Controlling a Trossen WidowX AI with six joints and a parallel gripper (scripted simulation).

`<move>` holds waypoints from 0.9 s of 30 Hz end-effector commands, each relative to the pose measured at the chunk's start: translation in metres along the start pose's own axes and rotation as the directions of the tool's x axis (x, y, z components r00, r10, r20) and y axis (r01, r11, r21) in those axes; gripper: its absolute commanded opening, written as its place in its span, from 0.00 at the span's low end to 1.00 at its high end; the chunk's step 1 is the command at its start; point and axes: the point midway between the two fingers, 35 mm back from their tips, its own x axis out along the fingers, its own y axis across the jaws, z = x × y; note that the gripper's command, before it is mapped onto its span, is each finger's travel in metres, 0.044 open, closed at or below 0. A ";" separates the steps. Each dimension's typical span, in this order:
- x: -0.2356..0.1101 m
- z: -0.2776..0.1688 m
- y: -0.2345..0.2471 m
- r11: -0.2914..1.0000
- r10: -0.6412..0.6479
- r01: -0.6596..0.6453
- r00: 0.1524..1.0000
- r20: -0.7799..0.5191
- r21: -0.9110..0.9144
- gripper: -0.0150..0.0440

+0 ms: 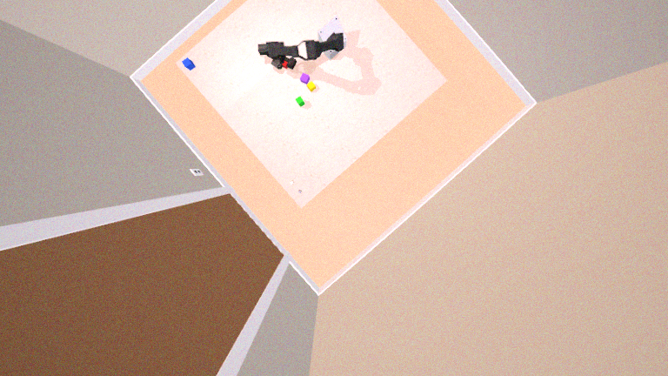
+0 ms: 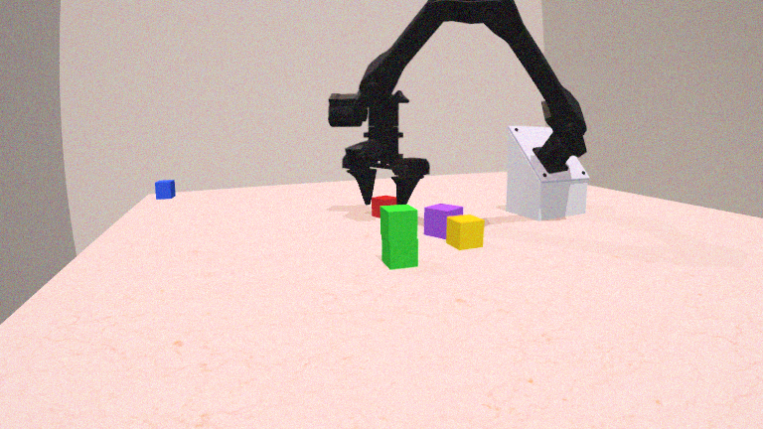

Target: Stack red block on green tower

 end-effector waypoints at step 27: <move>0.007 -0.003 0.002 1.000 0.012 -0.012 1.000 0.000 0.013 0.64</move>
